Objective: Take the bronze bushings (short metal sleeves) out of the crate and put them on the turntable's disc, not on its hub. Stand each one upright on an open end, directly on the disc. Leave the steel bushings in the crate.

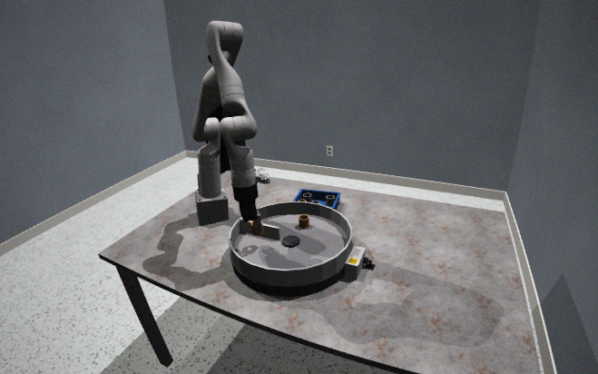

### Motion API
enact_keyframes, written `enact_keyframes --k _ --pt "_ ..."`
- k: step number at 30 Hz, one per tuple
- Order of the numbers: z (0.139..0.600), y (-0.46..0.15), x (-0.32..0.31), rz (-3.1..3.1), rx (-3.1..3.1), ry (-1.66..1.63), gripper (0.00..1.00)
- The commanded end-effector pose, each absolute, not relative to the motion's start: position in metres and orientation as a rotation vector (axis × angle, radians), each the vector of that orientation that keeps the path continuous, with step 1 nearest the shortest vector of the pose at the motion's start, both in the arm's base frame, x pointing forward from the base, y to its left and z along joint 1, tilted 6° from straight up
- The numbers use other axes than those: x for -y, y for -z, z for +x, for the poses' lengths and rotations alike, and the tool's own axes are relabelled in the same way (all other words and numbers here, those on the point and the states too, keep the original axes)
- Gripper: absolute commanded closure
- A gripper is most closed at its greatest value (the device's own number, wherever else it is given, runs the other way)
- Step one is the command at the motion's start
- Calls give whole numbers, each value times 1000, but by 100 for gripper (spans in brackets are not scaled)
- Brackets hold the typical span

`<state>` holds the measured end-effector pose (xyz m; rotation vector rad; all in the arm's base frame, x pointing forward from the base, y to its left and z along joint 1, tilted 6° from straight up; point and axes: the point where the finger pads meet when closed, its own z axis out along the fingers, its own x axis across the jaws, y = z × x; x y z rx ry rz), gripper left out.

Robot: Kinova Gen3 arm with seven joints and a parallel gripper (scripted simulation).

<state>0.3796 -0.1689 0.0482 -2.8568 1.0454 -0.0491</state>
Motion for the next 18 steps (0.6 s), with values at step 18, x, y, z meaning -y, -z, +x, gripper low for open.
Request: enact_keyframes --k 18 --pt "381 -41 169 -2857 -1046 52 100"
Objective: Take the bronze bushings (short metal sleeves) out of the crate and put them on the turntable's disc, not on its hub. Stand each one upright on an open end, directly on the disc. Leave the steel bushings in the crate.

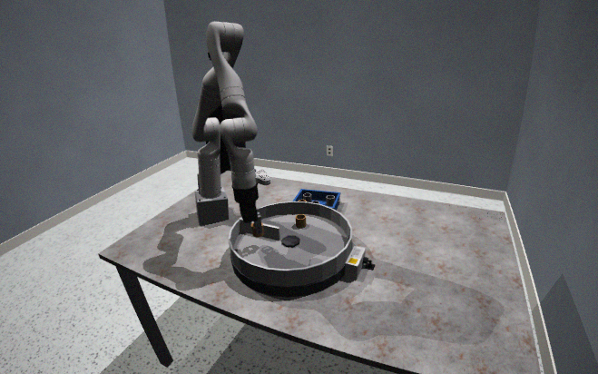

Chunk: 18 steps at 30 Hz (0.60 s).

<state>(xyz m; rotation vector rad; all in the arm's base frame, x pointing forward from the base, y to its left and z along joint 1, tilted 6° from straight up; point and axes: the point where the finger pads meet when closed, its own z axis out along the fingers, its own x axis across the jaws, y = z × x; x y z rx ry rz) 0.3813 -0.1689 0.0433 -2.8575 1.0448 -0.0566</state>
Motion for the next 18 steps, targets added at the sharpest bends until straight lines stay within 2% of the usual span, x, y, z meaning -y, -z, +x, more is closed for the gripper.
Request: enact_keyframes --k 1,18 --pt "381 -39 168 -2857 -1046 52 100" --pt "382 -13 166 -2857 -1046 52 100"
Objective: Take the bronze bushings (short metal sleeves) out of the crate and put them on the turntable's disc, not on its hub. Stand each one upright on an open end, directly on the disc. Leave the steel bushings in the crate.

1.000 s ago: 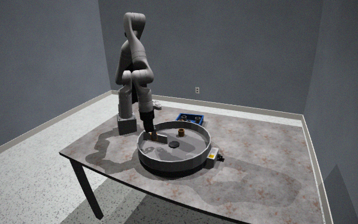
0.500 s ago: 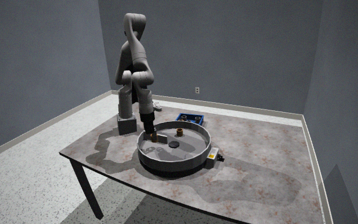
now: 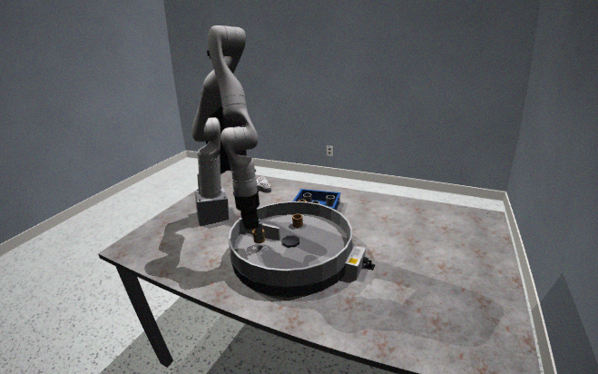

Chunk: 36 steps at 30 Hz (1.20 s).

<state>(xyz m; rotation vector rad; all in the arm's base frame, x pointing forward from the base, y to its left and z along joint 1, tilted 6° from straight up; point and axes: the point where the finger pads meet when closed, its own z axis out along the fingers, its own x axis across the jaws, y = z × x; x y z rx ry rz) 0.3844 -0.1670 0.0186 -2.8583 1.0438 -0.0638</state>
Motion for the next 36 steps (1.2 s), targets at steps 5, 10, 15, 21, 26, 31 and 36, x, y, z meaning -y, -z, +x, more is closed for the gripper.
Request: enact_keyframes --k 5,10,15,21,26,31,36 --pt "383 -9 166 -2857 -1046 52 100" --pt "383 -3 166 -2857 -1046 52 100" --pt "383 -1 165 -2857 -1046 52 100" --pt "383 0 165 -2857 -1046 52 100" --pt "383 0 165 -2857 -1046 52 100" --pt "383 0 165 -2857 -1046 52 100" --pt "383 0 165 -2857 -1046 52 100"
